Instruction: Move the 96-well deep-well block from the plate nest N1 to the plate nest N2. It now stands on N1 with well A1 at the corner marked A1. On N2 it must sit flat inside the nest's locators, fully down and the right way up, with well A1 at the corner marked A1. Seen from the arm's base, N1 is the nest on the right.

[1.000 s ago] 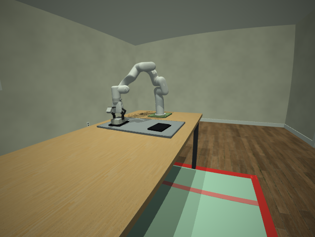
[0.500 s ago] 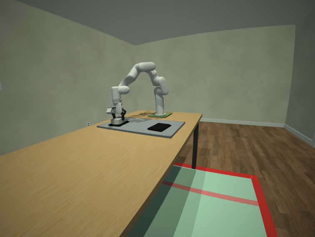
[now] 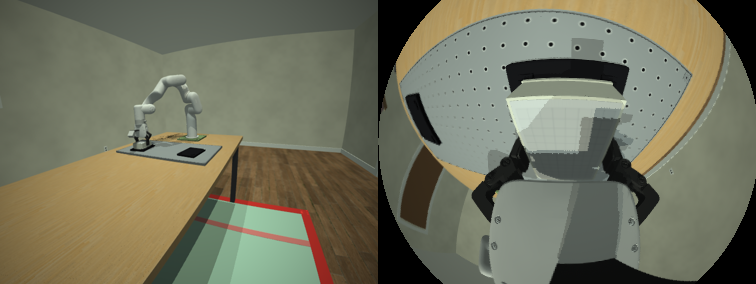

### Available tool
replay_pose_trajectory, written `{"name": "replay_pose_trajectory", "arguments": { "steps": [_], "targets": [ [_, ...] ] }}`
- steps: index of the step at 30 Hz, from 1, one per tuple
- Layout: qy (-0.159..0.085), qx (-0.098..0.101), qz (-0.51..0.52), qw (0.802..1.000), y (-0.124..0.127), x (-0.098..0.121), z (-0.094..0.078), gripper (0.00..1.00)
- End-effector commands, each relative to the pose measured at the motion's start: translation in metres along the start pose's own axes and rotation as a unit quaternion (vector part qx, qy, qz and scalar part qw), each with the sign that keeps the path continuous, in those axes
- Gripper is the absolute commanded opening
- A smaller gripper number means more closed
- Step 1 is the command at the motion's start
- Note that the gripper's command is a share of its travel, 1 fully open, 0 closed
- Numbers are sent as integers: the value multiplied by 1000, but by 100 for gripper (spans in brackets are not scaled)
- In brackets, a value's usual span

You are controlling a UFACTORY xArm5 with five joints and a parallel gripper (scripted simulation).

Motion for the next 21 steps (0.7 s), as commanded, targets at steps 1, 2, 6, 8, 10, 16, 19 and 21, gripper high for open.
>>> {"name": "replay_pose_trajectory", "arguments": {
  "steps": [1, 2, 6, 8, 10, 16, 19, 21],
  "targets": [
    [2, 1, 0, 1000, 1, -1, -2, 100],
    [2, 1, 0, 1000, 1, -1, -3, 100],
    [2, 1, 0, 1000, 1, -1, -5, 100],
    [2, 1, 0, 1000, 1, -1, -5, 100],
    [2, 1, 0, 1000, 1, -1, -5, 100],
    [2, 1, 0, 1000, 1, -1, -5, 100],
    [2, 1, 0, 1000, 1, -1, -5, 100],
    [2, 1, 0, 1000, 1, -1, -5, 100]
  ]
}}
Point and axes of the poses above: the point where the finger pads meet when closed, its own z axis back along the fingers, its own y axis across the jaws, x = y × z, the point moved 4 cm from there along z, back along the fingers, and after that the axes turned 5 degrees about z, right-handed, at the moved point
